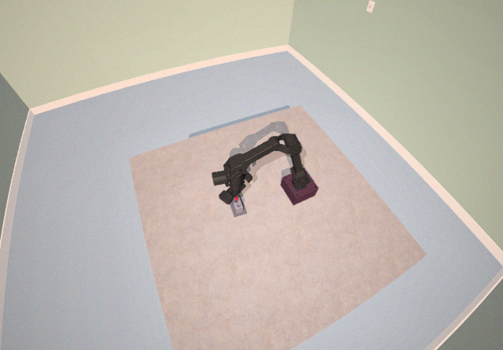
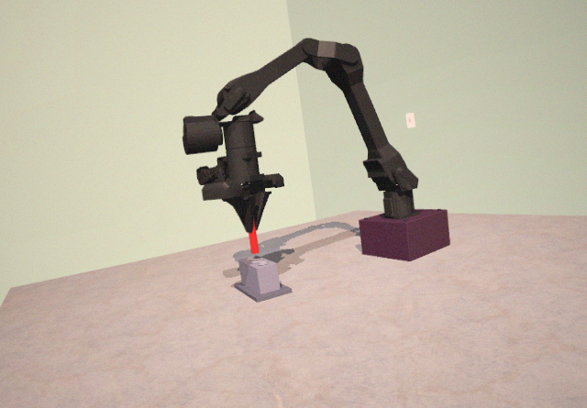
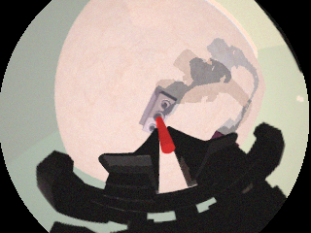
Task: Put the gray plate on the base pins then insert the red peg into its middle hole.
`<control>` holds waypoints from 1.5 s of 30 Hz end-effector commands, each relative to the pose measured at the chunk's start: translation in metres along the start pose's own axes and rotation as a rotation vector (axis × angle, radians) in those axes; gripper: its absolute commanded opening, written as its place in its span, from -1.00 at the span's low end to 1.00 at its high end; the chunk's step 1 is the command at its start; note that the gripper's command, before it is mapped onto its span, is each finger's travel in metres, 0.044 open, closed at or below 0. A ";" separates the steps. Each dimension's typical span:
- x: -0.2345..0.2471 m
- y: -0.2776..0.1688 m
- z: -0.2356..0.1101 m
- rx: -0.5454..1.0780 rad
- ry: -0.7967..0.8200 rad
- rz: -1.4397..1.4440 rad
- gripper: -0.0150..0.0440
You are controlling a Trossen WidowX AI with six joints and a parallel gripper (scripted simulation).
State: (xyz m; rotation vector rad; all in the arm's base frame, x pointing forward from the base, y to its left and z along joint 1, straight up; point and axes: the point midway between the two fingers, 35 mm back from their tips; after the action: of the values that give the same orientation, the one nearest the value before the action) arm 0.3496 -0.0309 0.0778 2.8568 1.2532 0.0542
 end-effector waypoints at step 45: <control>0.000 0.001 0.018 0.003 -0.002 -0.004 -0.49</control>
State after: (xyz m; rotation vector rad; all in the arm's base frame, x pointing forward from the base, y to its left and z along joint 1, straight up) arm 0.3508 -0.0313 0.0598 2.8572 1.2588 0.0470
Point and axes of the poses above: the point midway between the two fingers, 35 mm back from their tips, its own z axis out along the fingers, its own x axis across the jaws, y = z × x, and after that the axes turned 15 degrees about -z, right-handed
